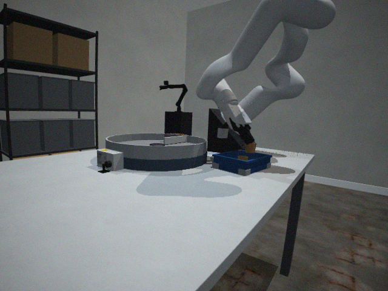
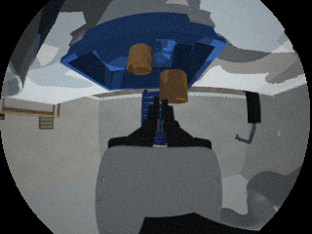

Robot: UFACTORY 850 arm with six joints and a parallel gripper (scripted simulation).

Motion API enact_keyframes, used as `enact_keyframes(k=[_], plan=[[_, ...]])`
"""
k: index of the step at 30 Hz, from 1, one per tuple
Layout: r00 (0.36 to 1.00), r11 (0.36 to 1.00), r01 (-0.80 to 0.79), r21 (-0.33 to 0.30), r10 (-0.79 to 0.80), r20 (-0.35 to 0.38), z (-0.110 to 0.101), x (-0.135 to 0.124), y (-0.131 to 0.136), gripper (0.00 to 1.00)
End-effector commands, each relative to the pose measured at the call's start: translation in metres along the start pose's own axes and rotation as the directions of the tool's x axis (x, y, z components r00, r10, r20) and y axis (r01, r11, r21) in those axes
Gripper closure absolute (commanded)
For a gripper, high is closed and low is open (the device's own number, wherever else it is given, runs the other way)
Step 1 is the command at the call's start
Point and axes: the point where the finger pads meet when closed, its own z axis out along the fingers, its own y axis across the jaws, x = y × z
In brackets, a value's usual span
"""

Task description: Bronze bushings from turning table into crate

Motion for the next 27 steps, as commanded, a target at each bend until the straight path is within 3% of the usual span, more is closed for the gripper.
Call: enact_keyframes(k=[1,27], plan=[[1.000,1.000,0.001,0.001,-0.001,0.001,0.000,0.000,-0.001,1.00],[1.000,1.000,0.001,0.001,-0.001,0.001,0.013,0.011,0.000,1.00]])
